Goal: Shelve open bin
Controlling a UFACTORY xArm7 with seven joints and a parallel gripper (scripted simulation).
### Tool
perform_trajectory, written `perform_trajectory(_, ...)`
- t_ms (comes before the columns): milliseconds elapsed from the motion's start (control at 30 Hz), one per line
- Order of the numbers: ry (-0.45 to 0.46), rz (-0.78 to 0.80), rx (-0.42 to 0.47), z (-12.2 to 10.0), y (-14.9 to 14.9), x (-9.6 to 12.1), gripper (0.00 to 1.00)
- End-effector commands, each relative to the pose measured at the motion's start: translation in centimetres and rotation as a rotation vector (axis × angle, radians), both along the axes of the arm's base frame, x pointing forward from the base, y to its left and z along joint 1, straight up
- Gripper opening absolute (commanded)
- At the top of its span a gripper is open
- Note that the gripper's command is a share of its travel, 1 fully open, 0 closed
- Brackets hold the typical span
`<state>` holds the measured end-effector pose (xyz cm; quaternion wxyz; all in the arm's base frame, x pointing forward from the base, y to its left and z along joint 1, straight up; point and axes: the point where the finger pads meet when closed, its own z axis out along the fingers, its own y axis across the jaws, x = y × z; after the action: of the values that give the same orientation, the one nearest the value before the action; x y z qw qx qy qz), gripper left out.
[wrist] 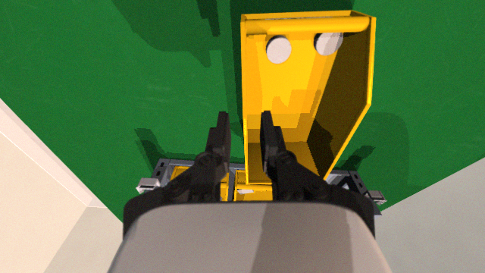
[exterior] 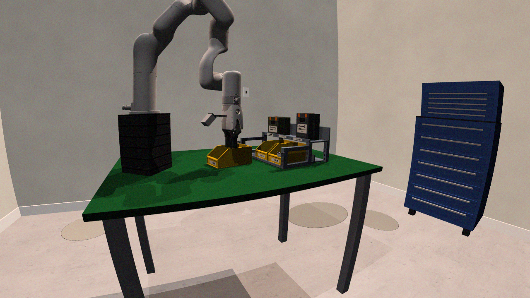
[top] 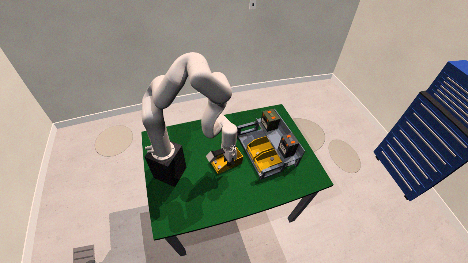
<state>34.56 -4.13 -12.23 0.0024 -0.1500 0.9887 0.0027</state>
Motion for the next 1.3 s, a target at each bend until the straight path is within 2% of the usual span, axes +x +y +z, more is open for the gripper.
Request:
perform_trajectory(0,-0.003,0.0,0.0,0.1,0.0,0.1,0.28)
perform_trajectory(267,-0.003,0.0,0.0,-0.9,0.0,0.1,0.28)
perform_trajectory(667,-0.003,0.0,0.0,-0.9,0.0,0.1,0.28)
perform_trajectory(833,-0.003,0.0,0.0,-1.9,0.0,0.1,0.28)
perform_trajectory(1267,-0.003,0.0,0.0,-2.2,0.0,0.2,0.28)
